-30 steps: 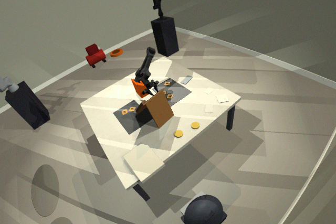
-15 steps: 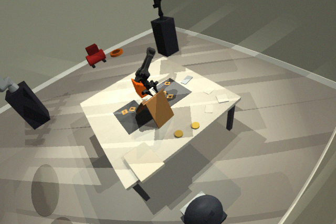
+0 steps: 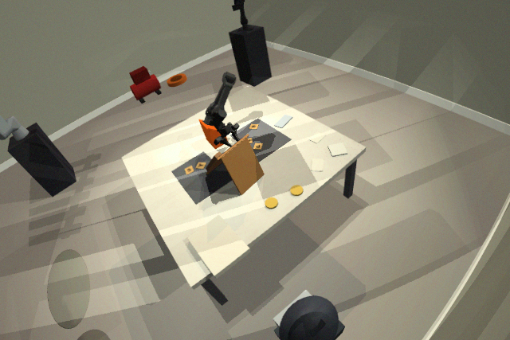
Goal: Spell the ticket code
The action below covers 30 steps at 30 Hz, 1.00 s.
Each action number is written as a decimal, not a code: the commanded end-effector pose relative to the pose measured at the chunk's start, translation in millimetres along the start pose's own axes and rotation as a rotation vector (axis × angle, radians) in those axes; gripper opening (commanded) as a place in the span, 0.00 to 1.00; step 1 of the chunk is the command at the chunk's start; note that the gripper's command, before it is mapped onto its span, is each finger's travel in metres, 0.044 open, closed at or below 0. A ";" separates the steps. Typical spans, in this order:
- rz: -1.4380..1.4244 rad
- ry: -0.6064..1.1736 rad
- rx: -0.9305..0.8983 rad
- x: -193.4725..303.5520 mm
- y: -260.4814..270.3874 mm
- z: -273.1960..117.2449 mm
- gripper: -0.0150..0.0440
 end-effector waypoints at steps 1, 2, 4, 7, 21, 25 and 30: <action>-0.002 0.001 -0.004 0.9 -2.5 0.6 0.25; -0.002 0.001 -0.004 1.0 -3.0 0.6 0.25; -0.002 0.001 -0.004 1.2 -4.0 0.6 0.25; -0.002 0.001 -0.004 1.5 -5.6 0.6 0.25; -0.002 0.001 -0.004 2.8 -13.1 0.5 0.25; -0.002 0.001 -0.004 3.1 -15.4 0.5 0.25; -0.002 0.001 -0.003 3.5 -18.1 0.5 0.25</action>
Point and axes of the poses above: the point midway between the two fingers, 35 mm back from their tips, its own z axis out along the fingers, its own y axis across the jaws, x = y × z, the point moved 10 cm from there along -z, back along the fingers, and after that the axes turned 12 degrees about -z, right-handed, at the moved point
